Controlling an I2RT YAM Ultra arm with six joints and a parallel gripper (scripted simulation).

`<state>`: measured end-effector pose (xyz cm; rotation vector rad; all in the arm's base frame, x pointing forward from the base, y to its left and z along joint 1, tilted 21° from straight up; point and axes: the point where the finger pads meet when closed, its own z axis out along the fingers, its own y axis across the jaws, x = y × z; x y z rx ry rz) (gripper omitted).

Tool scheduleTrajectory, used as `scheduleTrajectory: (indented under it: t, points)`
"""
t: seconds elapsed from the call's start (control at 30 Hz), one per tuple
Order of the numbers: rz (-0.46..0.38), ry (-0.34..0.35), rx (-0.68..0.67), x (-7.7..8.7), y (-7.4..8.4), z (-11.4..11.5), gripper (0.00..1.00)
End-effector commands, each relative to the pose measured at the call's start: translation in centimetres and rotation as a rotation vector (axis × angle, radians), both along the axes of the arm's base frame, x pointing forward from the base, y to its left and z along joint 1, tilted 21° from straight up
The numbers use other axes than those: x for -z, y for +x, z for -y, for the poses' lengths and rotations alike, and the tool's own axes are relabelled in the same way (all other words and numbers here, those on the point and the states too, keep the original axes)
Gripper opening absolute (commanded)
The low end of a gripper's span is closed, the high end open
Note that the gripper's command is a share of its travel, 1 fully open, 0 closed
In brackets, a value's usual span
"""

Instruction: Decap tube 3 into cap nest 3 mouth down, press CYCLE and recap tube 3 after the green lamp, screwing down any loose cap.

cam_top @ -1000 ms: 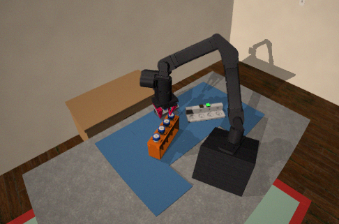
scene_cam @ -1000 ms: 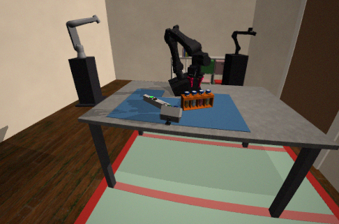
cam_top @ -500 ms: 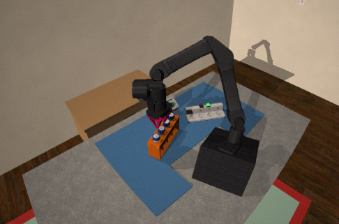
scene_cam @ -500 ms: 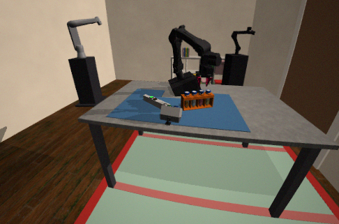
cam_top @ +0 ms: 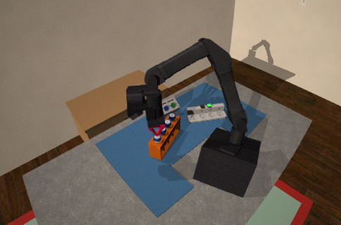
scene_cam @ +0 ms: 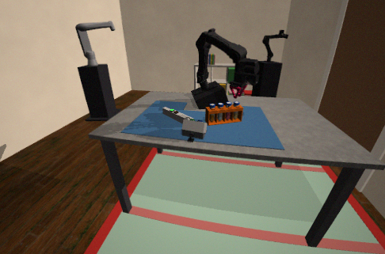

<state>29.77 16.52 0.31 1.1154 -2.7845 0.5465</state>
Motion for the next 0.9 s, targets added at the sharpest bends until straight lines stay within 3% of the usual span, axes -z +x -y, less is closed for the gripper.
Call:
scheduleTrajectory:
  t: [0.0,0.27,0.6,0.87]
  points:
    - [-0.044,-0.002,-0.136,-0.4,0.1,-0.2,0.49]
    - [-0.044,-0.002,-0.136,0.2,0.1,0.0,0.49]
    - [-0.043,-0.002,-0.136,2.9,0.3,1.0,0.49]
    - [-0.043,-0.002,-0.136,3.0,0.3,1.1,0.49]
